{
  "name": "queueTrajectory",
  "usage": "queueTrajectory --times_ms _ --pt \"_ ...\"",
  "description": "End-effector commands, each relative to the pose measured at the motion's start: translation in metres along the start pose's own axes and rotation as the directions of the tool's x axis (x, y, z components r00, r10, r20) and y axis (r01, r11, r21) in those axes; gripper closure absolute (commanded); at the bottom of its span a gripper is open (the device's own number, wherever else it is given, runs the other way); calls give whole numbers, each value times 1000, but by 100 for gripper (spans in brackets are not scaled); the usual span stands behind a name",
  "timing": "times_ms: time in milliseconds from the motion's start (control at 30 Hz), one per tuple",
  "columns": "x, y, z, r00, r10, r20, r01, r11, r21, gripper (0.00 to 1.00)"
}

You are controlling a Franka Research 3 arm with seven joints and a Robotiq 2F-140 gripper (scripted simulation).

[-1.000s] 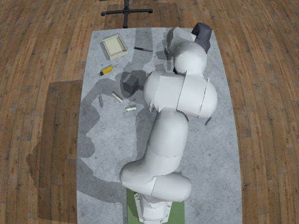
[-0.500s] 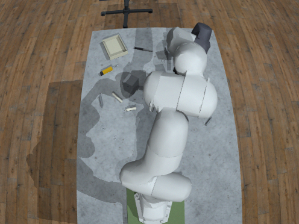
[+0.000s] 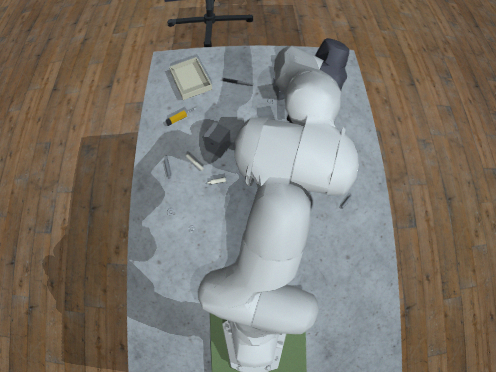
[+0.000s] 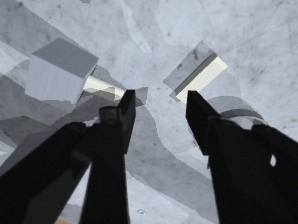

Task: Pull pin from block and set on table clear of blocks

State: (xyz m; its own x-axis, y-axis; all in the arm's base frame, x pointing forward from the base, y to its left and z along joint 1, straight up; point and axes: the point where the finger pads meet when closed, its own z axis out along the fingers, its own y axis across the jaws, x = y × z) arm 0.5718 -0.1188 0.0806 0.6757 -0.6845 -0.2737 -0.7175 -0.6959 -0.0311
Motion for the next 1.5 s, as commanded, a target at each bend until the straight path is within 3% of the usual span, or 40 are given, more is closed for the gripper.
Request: queueTrajectory --times_ms 0,500,600,1000,1067,1100,1467 --pt "0 0 4 995 95 -1 -95 995 -2 61" --pt "-2 1 16 922 386 -25 -386 922 -21 61" --pt "-2 1 18 884 466 -36 -467 884 -22 61" --pt "-5 -3 22 669 739 -82 -741 671 3 61" --pt "-5 -3 22 669 739 -82 -741 671 3 61" --pt "-6 -4 22 618 781 -89 -784 621 11 61" --pt "-9 -15 15 383 918 -103 -917 391 74 61"
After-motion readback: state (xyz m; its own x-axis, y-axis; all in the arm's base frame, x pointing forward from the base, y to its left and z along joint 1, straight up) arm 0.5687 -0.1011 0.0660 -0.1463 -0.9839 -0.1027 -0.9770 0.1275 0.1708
